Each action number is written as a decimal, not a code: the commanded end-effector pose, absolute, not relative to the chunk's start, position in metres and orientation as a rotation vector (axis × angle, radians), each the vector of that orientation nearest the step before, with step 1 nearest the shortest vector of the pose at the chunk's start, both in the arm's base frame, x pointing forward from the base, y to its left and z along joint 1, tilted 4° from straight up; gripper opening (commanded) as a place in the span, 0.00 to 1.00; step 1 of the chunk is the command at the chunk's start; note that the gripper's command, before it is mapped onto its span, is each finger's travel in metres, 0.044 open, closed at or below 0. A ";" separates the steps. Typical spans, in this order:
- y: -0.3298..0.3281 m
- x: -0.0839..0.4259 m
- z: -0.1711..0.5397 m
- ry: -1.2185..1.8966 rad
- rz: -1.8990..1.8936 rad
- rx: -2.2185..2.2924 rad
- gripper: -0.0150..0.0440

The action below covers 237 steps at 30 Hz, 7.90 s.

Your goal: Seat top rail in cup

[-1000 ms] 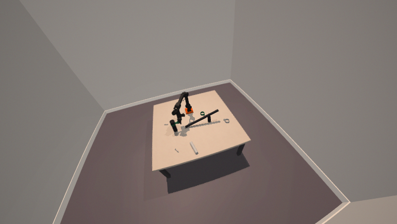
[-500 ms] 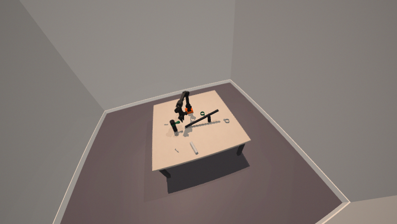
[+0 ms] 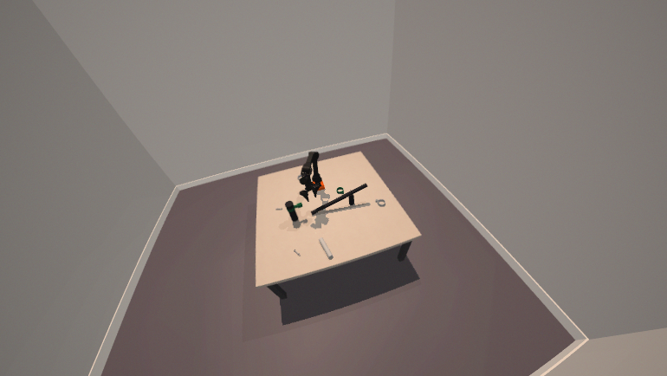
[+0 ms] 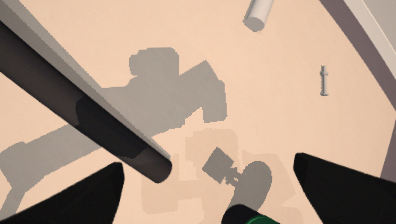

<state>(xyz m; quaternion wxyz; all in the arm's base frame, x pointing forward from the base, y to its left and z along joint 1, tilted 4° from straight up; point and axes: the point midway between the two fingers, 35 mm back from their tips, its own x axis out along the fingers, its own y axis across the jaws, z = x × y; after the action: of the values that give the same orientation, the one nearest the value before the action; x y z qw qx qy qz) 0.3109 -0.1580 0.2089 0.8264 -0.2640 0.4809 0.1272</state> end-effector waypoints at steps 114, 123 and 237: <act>-0.052 0.336 0.069 1.202 1.089 -1.071 1.00; -0.051 0.335 0.054 1.201 1.089 -1.071 1.00; -0.105 0.321 0.141 1.466 0.964 -1.269 0.25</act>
<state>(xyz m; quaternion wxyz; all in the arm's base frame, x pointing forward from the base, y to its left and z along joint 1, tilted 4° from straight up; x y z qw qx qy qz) 0.3224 -0.0948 0.1398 0.4705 -0.5155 0.5952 0.3982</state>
